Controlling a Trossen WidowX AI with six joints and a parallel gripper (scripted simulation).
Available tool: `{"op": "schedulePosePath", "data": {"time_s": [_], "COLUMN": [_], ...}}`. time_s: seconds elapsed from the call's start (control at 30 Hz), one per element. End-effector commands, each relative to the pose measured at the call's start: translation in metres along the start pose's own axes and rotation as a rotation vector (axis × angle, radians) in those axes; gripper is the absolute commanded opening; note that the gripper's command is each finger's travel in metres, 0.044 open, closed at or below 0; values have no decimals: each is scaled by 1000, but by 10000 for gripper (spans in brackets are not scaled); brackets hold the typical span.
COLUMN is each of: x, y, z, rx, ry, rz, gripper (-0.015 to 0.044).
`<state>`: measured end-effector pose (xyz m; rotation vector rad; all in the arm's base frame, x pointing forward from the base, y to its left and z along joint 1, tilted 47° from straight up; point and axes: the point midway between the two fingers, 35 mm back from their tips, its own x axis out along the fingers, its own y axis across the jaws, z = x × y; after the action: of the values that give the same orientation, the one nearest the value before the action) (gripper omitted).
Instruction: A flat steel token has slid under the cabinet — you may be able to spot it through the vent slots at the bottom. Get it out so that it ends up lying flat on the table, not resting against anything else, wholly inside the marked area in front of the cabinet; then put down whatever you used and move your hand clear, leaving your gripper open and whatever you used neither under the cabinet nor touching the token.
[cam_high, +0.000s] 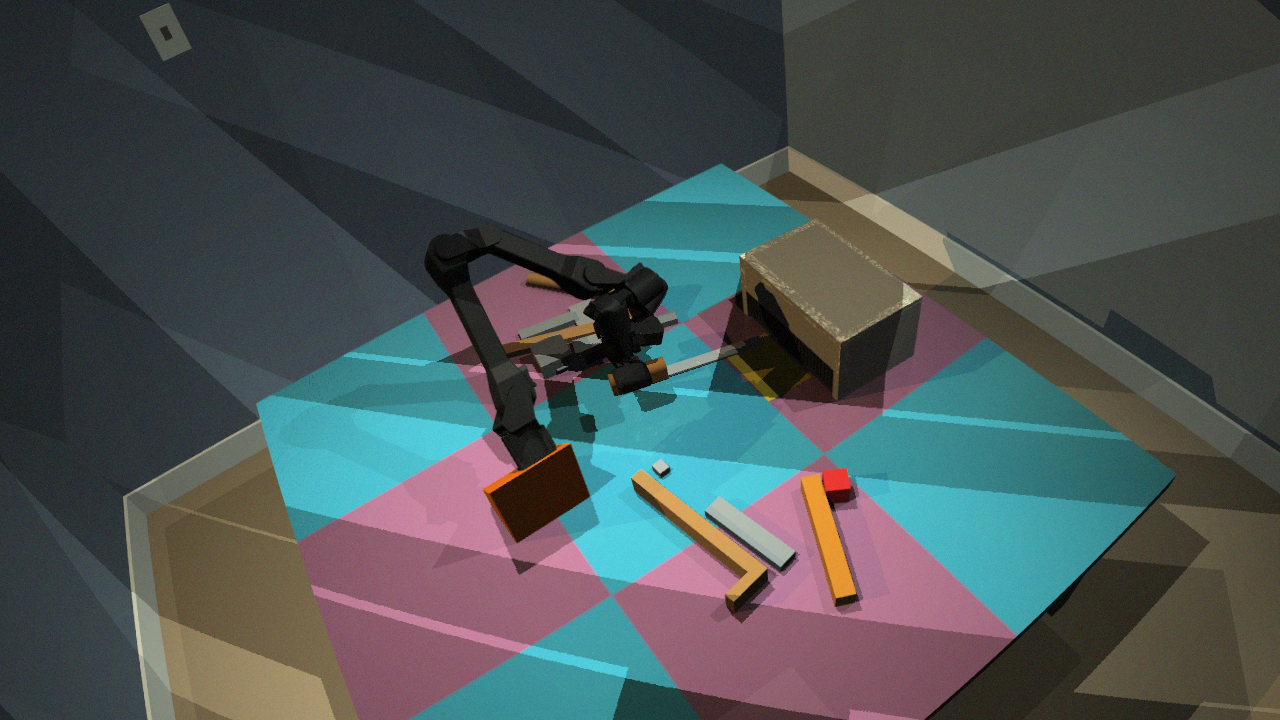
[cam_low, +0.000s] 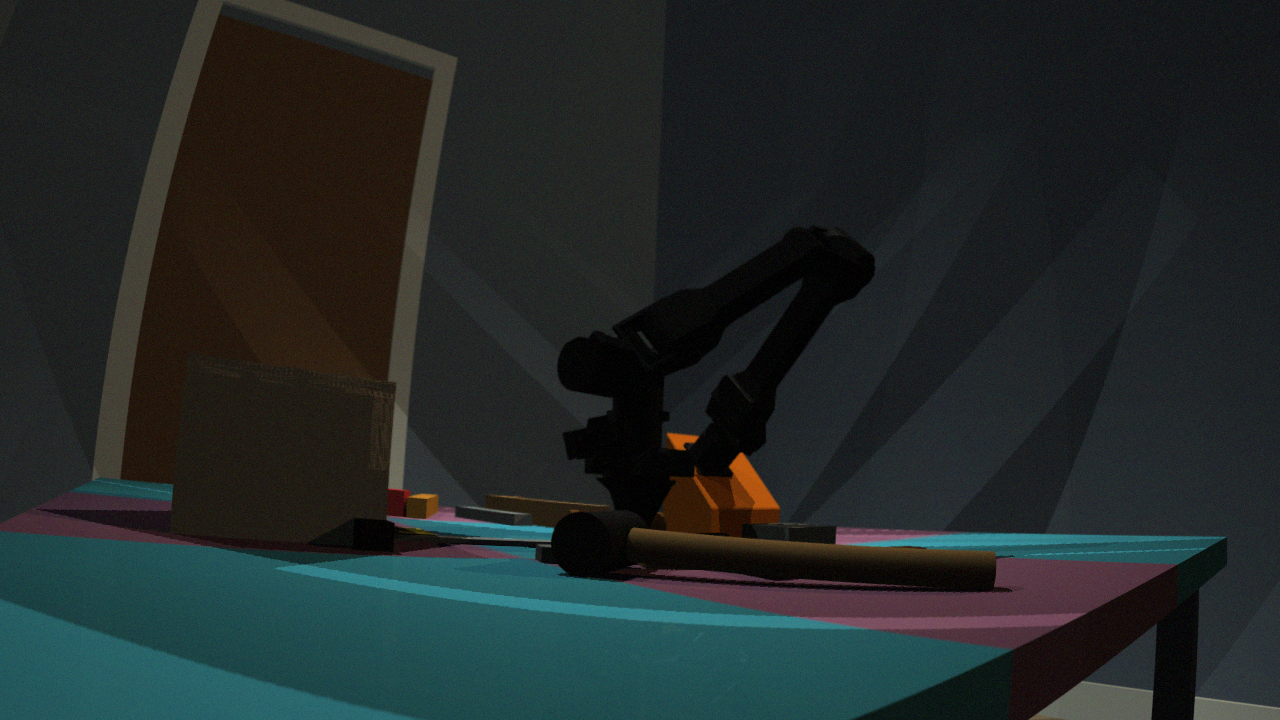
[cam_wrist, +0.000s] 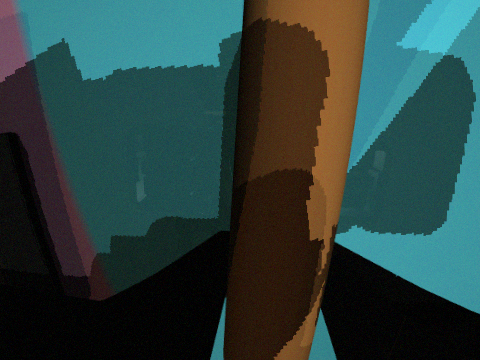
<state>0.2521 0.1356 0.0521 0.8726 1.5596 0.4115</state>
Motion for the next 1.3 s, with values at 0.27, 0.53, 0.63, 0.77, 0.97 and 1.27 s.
{"op": "schedulePosePath", "data": {"time_s": [0.27, 0.53, 0.63, 0.77, 0.97, 1.27], "x": [-1, -1, -1, -1, -1, -1], "y": [1, 1, 1, 1, 2, 2], "z": [0, 0, 0, -1, -1, -1], "rx": [-104, -169, -193, -225, -273, -346], "ry": [-2, -2, -2, -2, -2, -2], "rz": [3, 3, 3, 3, 3, 3], "gripper": [0, 0, 0, 0, 0, 0]}}
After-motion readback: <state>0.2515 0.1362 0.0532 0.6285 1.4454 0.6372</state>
